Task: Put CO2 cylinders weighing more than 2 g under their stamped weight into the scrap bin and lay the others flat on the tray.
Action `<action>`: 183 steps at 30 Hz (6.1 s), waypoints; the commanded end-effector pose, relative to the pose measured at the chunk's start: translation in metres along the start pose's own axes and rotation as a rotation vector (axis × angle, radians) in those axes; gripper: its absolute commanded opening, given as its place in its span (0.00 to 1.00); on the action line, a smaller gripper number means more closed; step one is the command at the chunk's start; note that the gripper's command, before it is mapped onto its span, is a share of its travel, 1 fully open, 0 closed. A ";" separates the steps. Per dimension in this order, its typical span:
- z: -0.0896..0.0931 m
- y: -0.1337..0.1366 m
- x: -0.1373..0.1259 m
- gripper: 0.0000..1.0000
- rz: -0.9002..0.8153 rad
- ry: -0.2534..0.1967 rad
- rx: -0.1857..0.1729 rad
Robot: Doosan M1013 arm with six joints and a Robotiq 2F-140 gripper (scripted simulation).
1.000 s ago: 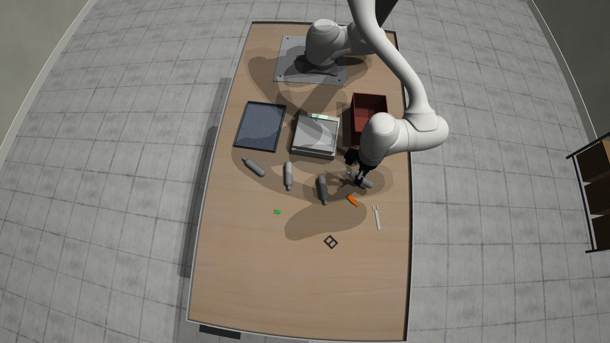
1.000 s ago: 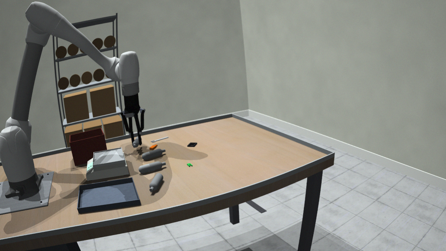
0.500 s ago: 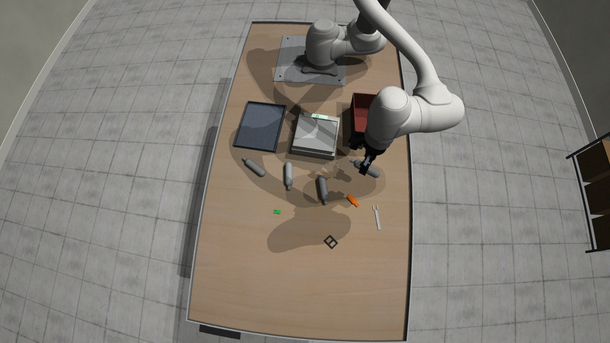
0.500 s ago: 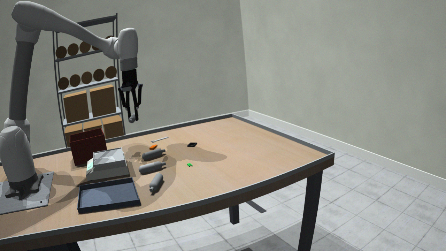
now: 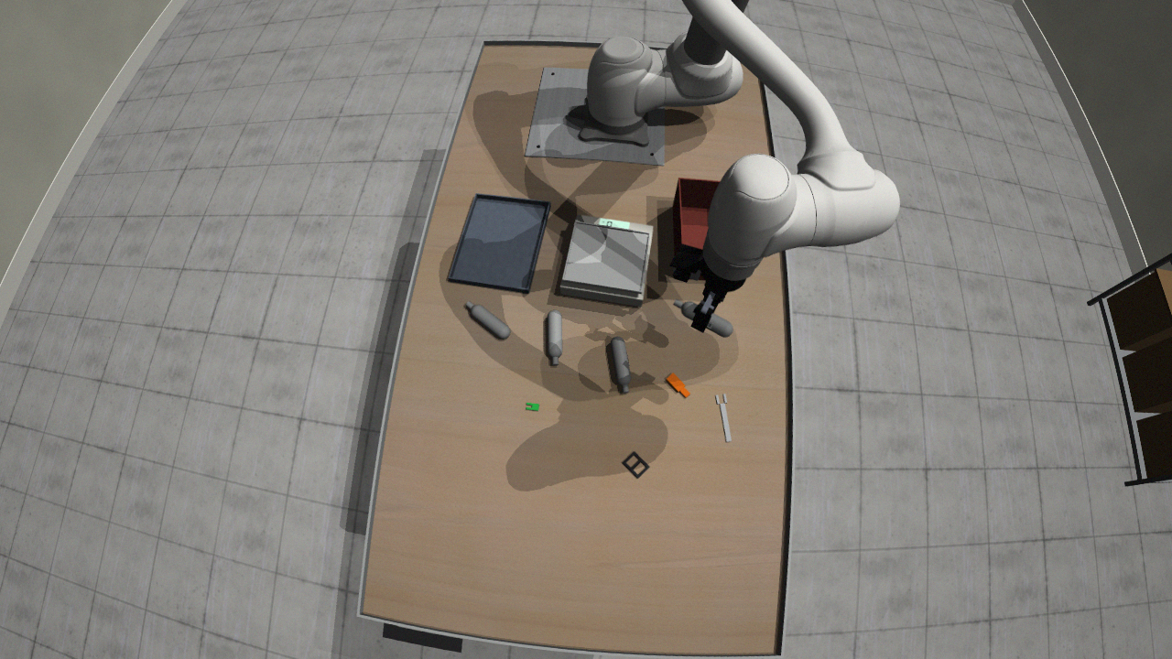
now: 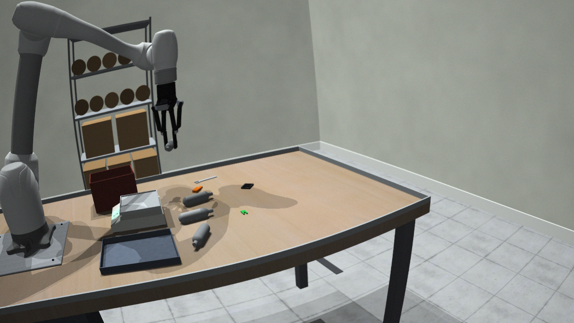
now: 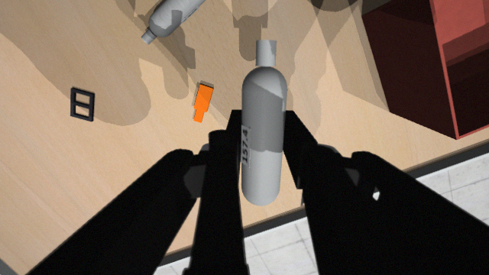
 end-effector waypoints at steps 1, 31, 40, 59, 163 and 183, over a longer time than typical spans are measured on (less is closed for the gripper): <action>-0.002 0.002 0.010 0.10 -0.013 -0.001 0.001; 0.026 0.107 0.239 0.10 -0.357 -0.001 0.001; 0.056 0.107 0.239 0.10 -0.357 -0.001 0.001; 0.104 0.107 0.239 0.10 -0.357 -0.001 0.001; -0.069 0.190 0.258 0.41 -1.361 0.023 -0.001; -0.078 0.204 0.263 0.41 -1.927 0.000 0.001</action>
Point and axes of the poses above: the point where the finger pads meet when closed, its own z axis out along the fingers, its own y axis across the jaws, x = y × z, the point moved 8 cm from there along -z, back along the fingers, and after that the axes turned 6 degrees about -z, right-handed, at the moved point
